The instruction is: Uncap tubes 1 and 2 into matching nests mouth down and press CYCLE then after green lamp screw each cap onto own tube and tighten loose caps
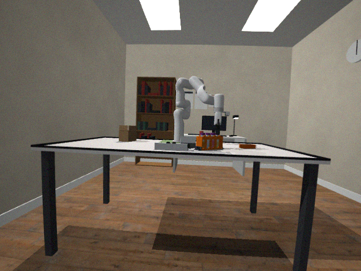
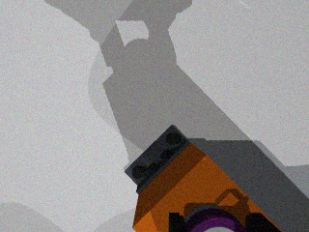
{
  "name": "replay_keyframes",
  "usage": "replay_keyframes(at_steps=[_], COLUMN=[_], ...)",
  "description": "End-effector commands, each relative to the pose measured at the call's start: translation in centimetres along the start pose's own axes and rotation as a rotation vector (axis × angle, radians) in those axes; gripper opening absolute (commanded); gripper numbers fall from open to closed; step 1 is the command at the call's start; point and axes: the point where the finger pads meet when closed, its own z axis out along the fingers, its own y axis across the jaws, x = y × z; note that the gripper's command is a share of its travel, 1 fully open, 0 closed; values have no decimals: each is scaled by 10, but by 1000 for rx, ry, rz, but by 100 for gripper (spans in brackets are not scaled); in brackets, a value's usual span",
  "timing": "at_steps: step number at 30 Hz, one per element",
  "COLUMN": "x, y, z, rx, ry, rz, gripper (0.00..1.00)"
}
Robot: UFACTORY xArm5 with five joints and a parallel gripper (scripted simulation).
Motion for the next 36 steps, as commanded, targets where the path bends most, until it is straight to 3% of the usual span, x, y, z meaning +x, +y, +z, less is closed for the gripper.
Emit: replay_keyframes(at_steps=[1,8,15,24,36], x=[1,1,1,1,1], y=[1,1,1,1,1], z=[-1,-1,-1,-1,-2], rx=[-6,-6,-6,-6,-5], ry=[0,0,-1,-2,-3], rz=[0,0,-346,-581,-1057], gripper=[0,0,0,0,0])
